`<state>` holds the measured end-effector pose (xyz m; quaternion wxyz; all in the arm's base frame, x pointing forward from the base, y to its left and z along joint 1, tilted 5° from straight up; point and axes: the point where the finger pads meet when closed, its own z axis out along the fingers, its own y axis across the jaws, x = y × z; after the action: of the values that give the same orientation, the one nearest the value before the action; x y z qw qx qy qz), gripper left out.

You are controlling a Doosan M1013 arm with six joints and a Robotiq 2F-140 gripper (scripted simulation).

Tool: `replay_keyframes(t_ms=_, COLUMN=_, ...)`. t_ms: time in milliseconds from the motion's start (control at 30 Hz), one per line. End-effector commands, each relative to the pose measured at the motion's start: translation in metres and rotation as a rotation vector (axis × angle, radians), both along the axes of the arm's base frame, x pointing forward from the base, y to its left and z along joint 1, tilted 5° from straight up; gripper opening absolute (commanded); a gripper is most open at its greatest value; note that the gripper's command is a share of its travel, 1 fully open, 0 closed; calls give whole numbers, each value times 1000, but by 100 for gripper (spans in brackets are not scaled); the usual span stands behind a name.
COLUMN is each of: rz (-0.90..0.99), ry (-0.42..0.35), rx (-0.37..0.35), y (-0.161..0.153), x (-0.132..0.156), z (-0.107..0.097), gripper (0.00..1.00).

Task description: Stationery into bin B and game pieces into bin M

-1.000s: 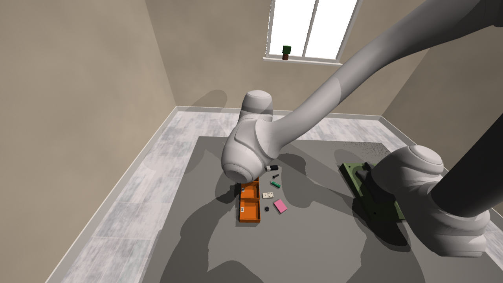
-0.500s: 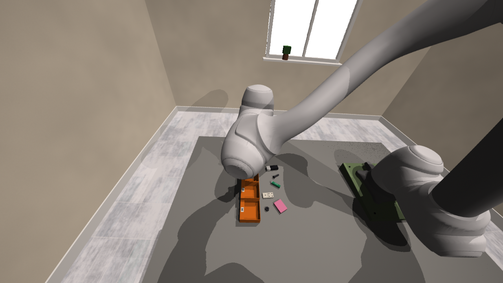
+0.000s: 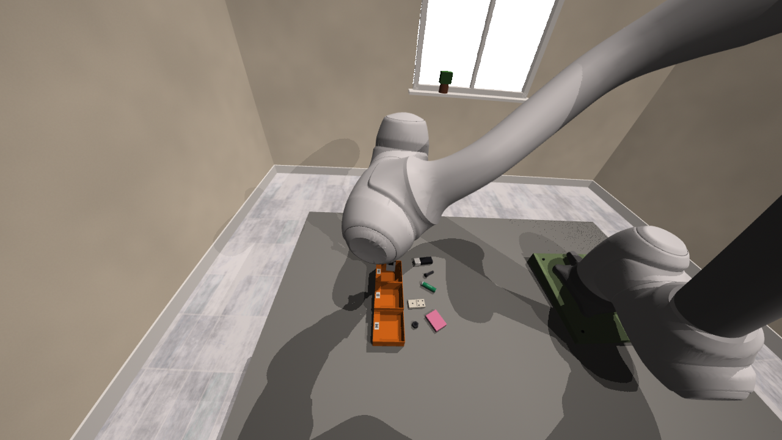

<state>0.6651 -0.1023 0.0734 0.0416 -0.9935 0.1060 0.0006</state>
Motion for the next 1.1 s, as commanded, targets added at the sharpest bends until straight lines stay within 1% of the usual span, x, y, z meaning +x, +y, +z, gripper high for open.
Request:
replay_keyframes(t_ms=0, rz=0, ry=0, rx=0, y=5, x=0, z=2, gripper=5)
replay_keyframes(t_ms=300, rz=0, ry=0, rx=0, y=50, x=5, z=6, gripper=5)
replay_keyframes(t_ms=367, rz=0, ry=0, rx=0, y=50, x=5, z=6, gripper=5)
replay_keyframes(t_ms=600, rz=0, ry=0, rx=0, y=83, x=8, z=9, gripper=5)
replay_keyframes(t_ms=800, rz=0, ry=0, rx=0, y=83, x=8, z=9, gripper=5)
replay_keyframes(t_ms=867, rz=0, ry=0, rx=0, y=84, x=8, z=3, gripper=5)
replay_keyframes(t_ms=933, rz=0, ry=0, rx=0, y=84, x=8, z=3, gripper=5)
replay_keyframes(t_ms=1067, rz=0, ry=0, rx=0, y=85, x=8, z=-7, gripper=5)
